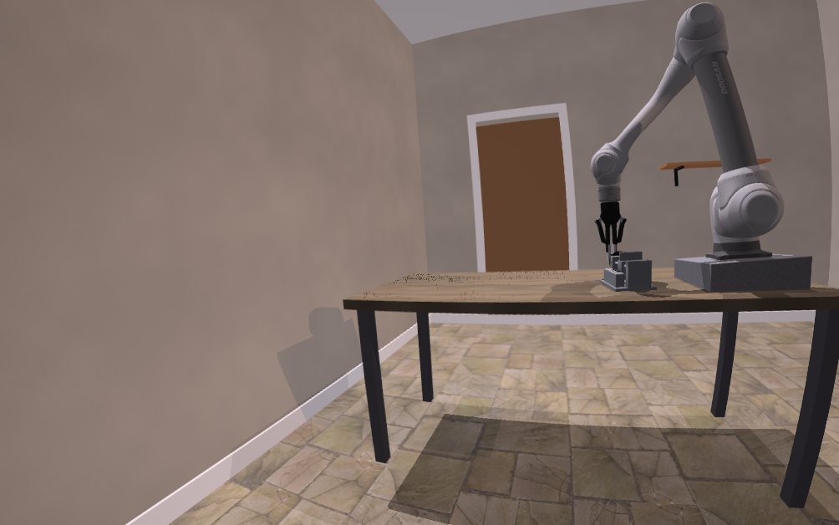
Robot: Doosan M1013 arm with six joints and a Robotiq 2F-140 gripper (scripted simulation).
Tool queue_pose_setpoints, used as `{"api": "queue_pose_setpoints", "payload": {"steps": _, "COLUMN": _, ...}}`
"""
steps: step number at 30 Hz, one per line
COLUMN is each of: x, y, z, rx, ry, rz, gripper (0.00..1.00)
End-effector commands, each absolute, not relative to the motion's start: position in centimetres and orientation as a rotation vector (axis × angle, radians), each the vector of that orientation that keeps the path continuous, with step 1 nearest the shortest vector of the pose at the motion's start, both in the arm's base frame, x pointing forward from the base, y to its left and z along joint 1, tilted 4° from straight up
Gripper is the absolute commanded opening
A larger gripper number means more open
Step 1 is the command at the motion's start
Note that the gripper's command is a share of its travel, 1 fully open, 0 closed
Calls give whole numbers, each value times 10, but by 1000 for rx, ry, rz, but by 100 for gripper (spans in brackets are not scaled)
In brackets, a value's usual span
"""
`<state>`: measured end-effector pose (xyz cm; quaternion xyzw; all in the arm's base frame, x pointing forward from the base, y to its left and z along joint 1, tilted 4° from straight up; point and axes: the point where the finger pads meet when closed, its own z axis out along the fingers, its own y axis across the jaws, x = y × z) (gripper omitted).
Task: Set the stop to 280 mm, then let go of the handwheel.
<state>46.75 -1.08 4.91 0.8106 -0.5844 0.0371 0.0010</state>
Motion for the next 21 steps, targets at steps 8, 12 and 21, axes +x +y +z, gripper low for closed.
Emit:
{"api": "queue_pose_setpoints", "payload": {"steps": 8, "x": 456, "y": -14, "z": 57, "rx": 2545, "ry": -1834, "rz": 115, "gripper": 4}}
{"api": "queue_pose_setpoints", "payload": {"steps": 12, "x": 448, "y": -17, "z": 58, "rx": 2545, "ry": -1834, "rz": 115, "gripper": 4}}
{"api": "queue_pose_setpoints", "payload": {"steps": 21, "x": 432, "y": -22, "z": 52, "rx": 2545, "ry": -1834, "rz": 115, "gripper": 4}}
